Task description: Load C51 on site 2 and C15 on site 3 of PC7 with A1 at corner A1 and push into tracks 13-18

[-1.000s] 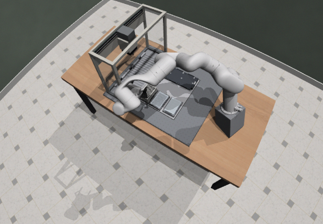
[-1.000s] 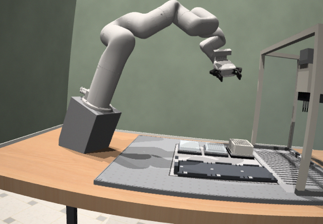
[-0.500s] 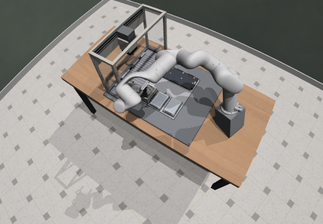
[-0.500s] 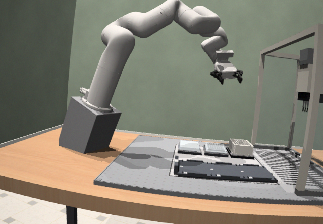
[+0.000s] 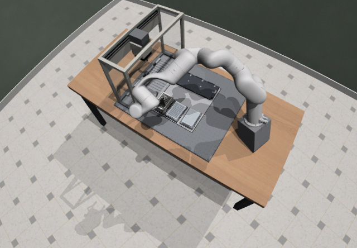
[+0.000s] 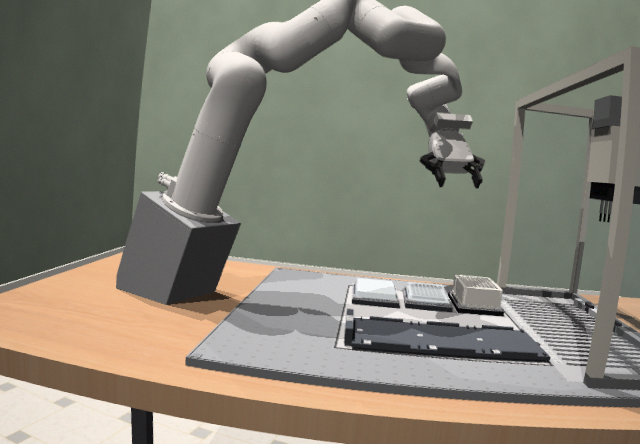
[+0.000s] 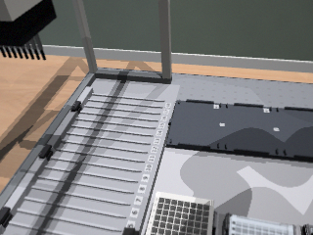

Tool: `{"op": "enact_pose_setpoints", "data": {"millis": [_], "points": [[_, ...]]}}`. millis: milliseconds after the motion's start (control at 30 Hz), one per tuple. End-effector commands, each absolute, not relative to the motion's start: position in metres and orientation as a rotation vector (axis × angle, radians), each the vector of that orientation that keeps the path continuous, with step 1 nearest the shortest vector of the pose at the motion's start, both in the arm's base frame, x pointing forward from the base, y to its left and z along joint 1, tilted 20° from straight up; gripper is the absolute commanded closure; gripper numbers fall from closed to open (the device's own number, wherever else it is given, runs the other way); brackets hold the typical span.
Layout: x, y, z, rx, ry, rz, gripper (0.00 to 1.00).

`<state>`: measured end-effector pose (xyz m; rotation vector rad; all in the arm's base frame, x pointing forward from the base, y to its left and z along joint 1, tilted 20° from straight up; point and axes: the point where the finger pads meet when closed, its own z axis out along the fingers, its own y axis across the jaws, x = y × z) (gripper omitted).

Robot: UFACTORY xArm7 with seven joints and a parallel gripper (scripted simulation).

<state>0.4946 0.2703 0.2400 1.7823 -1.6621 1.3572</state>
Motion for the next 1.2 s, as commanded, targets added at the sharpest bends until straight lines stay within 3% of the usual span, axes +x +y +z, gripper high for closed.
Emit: {"op": "enact_pose_setpoints", "data": {"millis": [0,1167], "points": [[0.5,0.263,0.228,1.832,-1.668,1.319,0.0],[0.491,0.189,0.131,2.227,-1.947,0.741,0.0]]}}
